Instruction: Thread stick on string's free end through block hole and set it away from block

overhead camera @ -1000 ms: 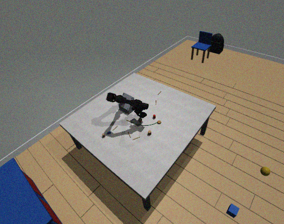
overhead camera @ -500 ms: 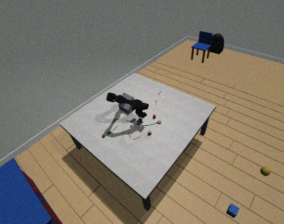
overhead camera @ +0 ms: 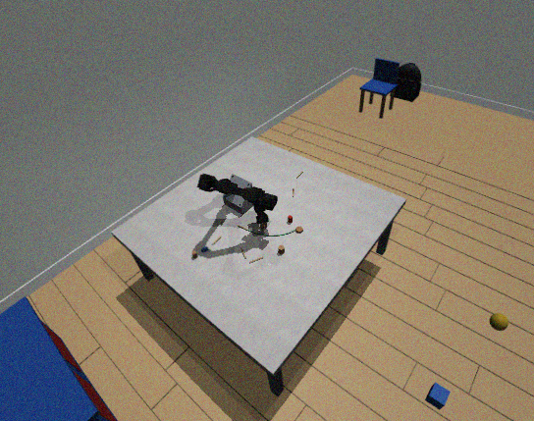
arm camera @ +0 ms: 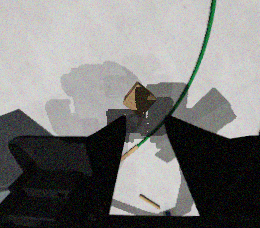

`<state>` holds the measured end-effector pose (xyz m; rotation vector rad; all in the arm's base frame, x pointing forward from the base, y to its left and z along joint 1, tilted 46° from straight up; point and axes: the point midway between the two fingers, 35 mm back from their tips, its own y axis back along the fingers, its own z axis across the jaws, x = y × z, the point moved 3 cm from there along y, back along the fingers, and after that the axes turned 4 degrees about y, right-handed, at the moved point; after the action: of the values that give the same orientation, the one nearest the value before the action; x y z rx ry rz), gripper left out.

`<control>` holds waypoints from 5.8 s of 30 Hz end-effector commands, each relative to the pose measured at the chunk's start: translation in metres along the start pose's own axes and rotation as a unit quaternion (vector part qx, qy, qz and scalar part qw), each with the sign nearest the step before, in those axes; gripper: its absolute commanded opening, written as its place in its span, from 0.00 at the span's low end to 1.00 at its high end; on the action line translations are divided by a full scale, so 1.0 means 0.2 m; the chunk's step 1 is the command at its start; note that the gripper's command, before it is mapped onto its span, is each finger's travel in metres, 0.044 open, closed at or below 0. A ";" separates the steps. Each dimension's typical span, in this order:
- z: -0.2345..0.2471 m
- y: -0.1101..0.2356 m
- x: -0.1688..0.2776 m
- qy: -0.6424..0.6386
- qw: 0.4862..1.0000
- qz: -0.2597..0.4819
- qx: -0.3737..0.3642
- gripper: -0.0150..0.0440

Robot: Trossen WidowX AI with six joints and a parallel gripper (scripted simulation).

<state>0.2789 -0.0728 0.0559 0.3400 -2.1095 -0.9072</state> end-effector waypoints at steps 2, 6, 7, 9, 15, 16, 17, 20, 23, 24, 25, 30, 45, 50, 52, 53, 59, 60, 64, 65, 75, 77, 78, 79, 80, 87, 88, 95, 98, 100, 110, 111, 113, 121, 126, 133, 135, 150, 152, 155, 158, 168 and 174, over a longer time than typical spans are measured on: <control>0.01 -0.01 0.08 -0.305 0.952 0.005 -0.002 0.79; 0.02 -0.01 0.13 -0.497 0.868 0.006 0.000 0.97; 0.02 -0.01 0.14 -0.542 0.841 0.006 0.000 1.00; 0.02 -0.01 0.17 -0.627 0.779 0.006 0.001 1.00; 0.03 -0.01 0.22 -0.767 0.642 0.006 0.002 1.00; 0.03 -0.01 0.23 -0.786 0.619 0.006 0.002 1.00; 0.03 -0.01 0.23 -0.804 0.594 0.006 0.003 1.00; 0.03 -0.01 0.25 -0.855 0.518 0.005 0.003 1.00; 0.04 -0.01 0.28 -0.900 0.437 0.005 0.004 1.00; 0.04 -0.01 0.28 -0.912 0.409 0.005 0.004 1.00; 0.04 -0.01 0.29 -0.925 0.381 0.005 0.004 1.00; 0.05 -0.01 0.32 -0.972 0.236 0.004 0.005 1.00; 0.07 -0.01 0.42 -0.976 -0.219 0.000 0.008 1.00; 0.08 -0.01 0.44 -0.932 -0.363 -0.002 0.009 1.00; 0.08 -0.01 0.44 -0.925 -0.380 -0.002 0.009 1.00; 0.08 -0.01 0.44 -0.925 -0.380 -0.002 0.009 1.00; 0.08 -0.01 0.44 -0.925 -0.380 -0.002 0.009 1.00; 0.08 -0.01 0.44 -0.925 -0.380 -0.002 0.009 1.00; 0.08 -0.01 0.44 -0.925 -0.380 -0.002 0.009 1.00; 0.08 -0.01 0.44 -0.925 -0.380 -0.002 0.009 1.00; 0.08 -0.01 0.44 -0.925 -0.380 -0.002 0.009 0.69; 0.08 -0.01 0.44 -0.925 -0.380 -0.002 0.009 0.60; 0.08 -0.01 0.44 -0.925 -0.380 -0.002 0.009 0.56; 0.08 -0.01 0.44 -0.925 -0.380 -0.002 0.009 0.51; 0.08 -0.01 0.44 -0.925 -0.380 -0.002 0.009 0.47; 0.08 -0.01 0.44 -0.925 -0.380 -0.002 0.009 0.46; 0.08 -0.01 0.44 -0.925 -0.380 -0.002 0.009 0.46; 0.08 -0.04 0.44 -0.925 -0.380 -0.001 0.008 0.46; 0.08 -0.06 0.44 -0.925 -0.380 -0.001 0.008 0.46; 0.08 -0.08 0.44 -0.925 -0.380 -0.001 0.008 0.46; 0.08 -0.16 0.44 -0.925 -0.380 0.000 0.008 0.46; 0.08 -0.17 0.44 -0.925 -0.380 0.000 0.008 0.46; 0.08 -0.18 0.44 -0.925 -0.380 0.000 0.008 0.46; 0.08 -0.25 0.44 -0.925 -0.380 -0.001 0.008 0.46; 0.08 -0.29 0.45 -0.925 -0.380 -0.002 0.009 0.46; 0.09 -0.31 0.45 -0.925 -0.380 -0.003 0.009 0.46; 0.09 -0.31 0.45 -0.925 -0.380 -0.003 0.009 0.46; 0.08 -0.31 0.45 -0.924 -0.383 -0.005 0.011 0.25; 0.08 -0.30 0.45 -0.924 -0.383 -0.005 0.011 0.25; 0.08 -0.28 0.45 -0.924 -0.383 -0.004 0.010 0.25; 0.08 -0.27 0.45 -0.924 -0.383 -0.004 0.010 0.25; 0.07 -0.20 0.44 -0.924 -0.383 -0.003 0.009 0.25; 0.07 -0.17 0.44 -0.924 -0.383 -0.002 0.009 0.25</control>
<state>0.2077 -0.1357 0.0722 0.7783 0.1140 -0.0385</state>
